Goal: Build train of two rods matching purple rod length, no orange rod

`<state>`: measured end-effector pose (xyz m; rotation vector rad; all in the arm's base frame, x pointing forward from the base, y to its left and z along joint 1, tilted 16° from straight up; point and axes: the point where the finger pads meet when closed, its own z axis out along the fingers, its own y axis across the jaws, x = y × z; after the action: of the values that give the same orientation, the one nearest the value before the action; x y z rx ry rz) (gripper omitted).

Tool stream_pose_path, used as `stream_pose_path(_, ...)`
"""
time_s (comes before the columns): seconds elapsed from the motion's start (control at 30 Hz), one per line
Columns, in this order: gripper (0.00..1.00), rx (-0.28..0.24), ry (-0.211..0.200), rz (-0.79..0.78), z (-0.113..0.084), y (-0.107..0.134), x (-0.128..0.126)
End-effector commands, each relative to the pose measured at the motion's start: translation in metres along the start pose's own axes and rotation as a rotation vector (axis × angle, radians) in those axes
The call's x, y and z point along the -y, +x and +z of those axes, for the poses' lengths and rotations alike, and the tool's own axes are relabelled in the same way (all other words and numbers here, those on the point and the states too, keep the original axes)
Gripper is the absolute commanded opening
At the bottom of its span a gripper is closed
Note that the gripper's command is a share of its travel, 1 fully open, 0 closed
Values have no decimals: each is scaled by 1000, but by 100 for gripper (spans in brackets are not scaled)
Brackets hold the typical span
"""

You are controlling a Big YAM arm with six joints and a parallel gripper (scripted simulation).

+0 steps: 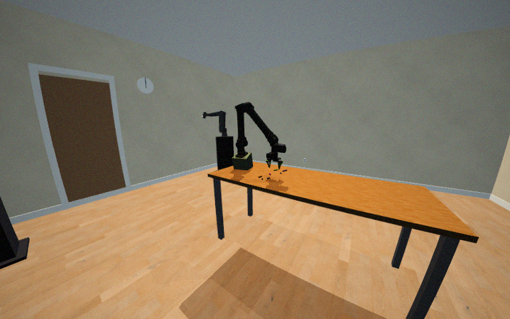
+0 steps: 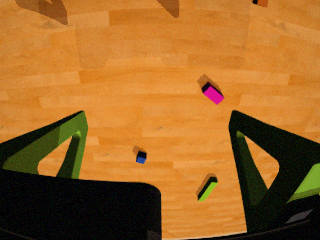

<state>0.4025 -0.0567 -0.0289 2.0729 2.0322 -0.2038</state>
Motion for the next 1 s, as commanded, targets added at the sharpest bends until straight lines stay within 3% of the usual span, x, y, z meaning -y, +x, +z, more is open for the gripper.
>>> stream_pose_path(0.0,100,3,-48,-18,-15,-1,-25)
stream_pose_path(0.97,100,4,-35,-622,-10,38,-23)
